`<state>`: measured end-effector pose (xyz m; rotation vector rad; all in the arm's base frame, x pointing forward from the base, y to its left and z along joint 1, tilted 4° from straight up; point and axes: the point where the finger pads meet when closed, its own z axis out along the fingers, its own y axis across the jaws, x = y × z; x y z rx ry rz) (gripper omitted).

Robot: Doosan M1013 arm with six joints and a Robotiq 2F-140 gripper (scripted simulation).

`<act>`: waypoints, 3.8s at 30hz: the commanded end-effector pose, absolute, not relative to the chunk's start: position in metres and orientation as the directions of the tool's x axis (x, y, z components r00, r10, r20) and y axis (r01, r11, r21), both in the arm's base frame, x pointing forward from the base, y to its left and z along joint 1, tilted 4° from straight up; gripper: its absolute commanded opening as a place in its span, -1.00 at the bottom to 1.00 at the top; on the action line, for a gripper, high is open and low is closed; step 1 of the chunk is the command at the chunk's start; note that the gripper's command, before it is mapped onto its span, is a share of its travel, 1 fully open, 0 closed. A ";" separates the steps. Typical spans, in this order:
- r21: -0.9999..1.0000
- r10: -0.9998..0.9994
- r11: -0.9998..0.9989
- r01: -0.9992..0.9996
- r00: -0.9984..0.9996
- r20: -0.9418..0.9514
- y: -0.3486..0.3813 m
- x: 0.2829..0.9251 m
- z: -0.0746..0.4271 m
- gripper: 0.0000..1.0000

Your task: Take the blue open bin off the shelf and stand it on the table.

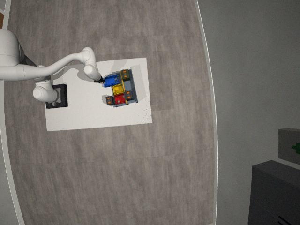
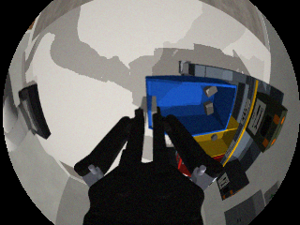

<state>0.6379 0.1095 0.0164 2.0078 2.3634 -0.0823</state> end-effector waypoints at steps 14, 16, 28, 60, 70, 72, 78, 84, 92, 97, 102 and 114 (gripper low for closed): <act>-0.013 0.985 0.161 0.987 -0.162 -0.064 0.105 0.608 0.018 -1.00; -0.013 0.985 0.161 0.987 -0.162 -0.064 0.105 0.608 0.018 -1.00; -0.013 0.985 0.161 0.987 -0.162 -0.064 0.100 0.578 0.018 -1.00; -0.013 0.985 0.161 0.987 -0.162 -0.064 0.093 0.537 0.019 -1.00; -0.013 0.985 0.161 0.987 -0.162 -0.064 0.093 0.539 0.019 -1.00; -0.013 0.985 0.161 0.987 -0.162 -0.064 0.093 0.539 0.019 -1.00; -0.013 0.985 0.161 0.987 -0.162 -0.064 0.093 0.539 0.013 -1.00; -0.013 0.985 0.161 0.987 -0.162 -0.064 0.093 0.539 0.011 -1.00; -0.014 0.985 0.161 0.987 -0.162 -0.064 0.093 0.538 0.009 -1.00; -0.013 0.985 0.161 0.987 -0.162 -0.064 0.092 0.538 0.003 -1.00; -0.013 0.985 0.161 0.987 -0.162 -0.064 0.092 0.538 0.003 -1.00; -0.013 0.985 0.161 0.987 -0.162 -0.064 0.092 0.538 -0.005 -1.00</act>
